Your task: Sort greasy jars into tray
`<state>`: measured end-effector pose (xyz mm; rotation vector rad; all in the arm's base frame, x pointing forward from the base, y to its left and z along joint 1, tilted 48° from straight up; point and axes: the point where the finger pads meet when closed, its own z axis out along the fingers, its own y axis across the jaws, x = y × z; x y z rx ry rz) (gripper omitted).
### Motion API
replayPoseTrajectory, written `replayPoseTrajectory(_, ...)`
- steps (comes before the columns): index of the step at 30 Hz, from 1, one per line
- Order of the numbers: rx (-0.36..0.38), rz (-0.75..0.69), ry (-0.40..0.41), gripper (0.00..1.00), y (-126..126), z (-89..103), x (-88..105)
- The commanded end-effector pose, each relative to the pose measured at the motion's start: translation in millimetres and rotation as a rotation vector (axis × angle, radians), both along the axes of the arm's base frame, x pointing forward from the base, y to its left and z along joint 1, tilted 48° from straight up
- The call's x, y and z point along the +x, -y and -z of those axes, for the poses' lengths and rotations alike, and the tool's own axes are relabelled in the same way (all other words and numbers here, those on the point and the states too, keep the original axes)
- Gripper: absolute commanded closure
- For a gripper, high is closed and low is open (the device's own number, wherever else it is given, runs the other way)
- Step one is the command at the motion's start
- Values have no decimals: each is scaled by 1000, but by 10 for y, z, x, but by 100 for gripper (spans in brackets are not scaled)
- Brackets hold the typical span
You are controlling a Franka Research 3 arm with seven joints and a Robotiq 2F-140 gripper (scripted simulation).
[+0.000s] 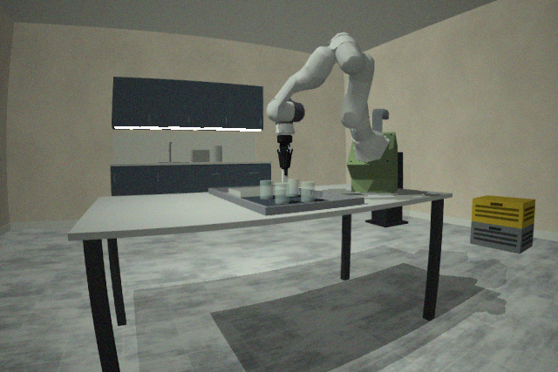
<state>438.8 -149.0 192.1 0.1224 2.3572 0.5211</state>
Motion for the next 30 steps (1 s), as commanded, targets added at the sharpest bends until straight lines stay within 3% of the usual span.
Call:
replayPoseTrajectory(1,-2,-5,1,100,-2,2,-21)
replayPoseTrajectory(25,-2,-5,1,100,-1,4,-58)
replayPoseTrajectory(30,-2,-5,1,100,8,-26,10)
